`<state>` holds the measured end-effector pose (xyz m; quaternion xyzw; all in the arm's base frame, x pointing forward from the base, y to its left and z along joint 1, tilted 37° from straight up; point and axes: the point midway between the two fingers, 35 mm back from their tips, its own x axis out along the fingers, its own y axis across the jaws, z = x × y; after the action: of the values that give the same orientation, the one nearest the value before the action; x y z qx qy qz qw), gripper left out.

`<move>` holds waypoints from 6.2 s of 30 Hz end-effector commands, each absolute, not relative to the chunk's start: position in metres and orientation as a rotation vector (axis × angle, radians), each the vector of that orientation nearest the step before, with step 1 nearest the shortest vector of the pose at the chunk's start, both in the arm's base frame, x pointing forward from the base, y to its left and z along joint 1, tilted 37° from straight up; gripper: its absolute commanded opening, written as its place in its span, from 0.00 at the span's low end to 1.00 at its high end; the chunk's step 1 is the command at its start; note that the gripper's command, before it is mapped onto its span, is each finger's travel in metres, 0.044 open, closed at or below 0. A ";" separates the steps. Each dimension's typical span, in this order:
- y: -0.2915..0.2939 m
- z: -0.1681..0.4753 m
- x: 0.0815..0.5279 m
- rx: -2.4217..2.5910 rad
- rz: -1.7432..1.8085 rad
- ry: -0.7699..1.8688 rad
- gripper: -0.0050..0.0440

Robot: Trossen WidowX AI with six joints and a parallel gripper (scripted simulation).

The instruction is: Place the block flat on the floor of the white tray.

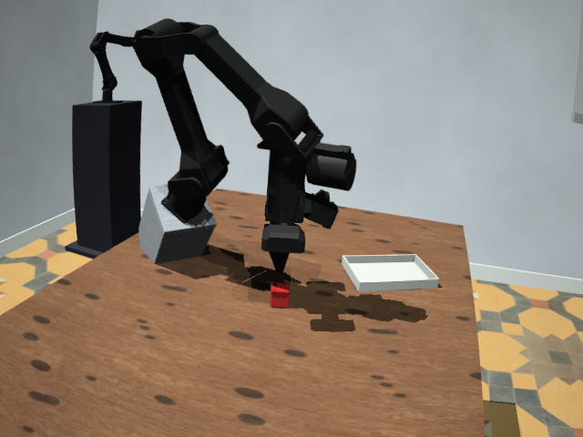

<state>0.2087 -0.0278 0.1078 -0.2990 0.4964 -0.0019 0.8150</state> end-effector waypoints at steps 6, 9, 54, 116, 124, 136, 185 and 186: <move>-0.028 0.111 0.209 -0.642 -0.009 1.049 0.10; -0.028 0.111 0.209 -0.642 -0.009 1.049 0.10; -0.033 0.093 0.221 -0.641 -0.009 1.050 0.58; -0.034 0.092 0.225 -0.641 -0.009 1.050 0.58; -0.034 0.092 0.225 -0.641 -0.009 1.050 0.58; -0.037 0.083 0.231 -0.641 -0.009 1.050 0.58; -0.044 0.064 0.243 -0.641 -0.009 1.050 0.58; -0.044 0.064 0.243 -0.641 -0.009 1.050 0.58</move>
<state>0.2416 -0.0450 0.0614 -0.3007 0.4974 -0.0053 0.8137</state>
